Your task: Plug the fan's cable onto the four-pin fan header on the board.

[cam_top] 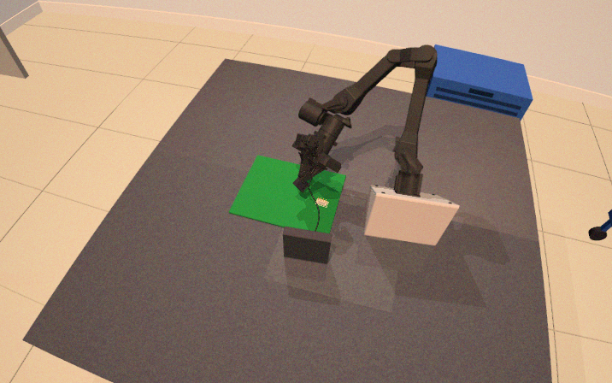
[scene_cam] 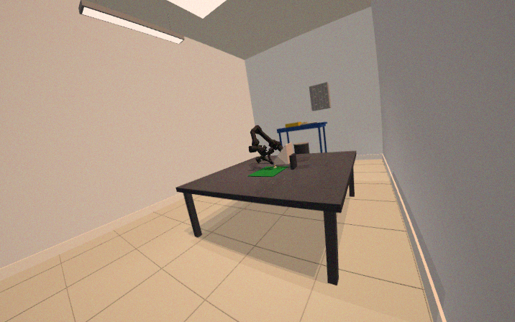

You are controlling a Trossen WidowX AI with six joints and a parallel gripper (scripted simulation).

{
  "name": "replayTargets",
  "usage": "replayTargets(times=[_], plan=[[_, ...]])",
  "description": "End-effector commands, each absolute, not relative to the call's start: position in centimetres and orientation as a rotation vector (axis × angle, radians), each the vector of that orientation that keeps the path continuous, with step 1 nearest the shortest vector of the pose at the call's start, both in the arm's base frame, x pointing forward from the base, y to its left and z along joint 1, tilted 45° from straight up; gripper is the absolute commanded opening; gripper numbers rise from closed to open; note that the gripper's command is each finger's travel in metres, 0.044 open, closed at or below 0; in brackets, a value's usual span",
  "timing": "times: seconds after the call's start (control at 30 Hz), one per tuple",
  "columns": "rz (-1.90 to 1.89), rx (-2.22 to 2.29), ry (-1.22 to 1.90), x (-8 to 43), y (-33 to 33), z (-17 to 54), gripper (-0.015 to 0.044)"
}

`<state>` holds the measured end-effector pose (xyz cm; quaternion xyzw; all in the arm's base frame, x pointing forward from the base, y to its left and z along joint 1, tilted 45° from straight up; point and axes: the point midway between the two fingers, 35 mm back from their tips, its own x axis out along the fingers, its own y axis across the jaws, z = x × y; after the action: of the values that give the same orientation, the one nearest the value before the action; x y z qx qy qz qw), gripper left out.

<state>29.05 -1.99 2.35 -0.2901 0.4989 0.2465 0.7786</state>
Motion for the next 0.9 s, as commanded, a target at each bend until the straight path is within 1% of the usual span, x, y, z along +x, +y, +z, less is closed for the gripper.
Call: replayTargets(times=[0.0,0.87], plan=[[0.558,-0.629,1.015,29.0,-2.0,2.5,0.0000],[0.617,-0.720,0.615,28.6,-2.7,4.7,0.0000]])
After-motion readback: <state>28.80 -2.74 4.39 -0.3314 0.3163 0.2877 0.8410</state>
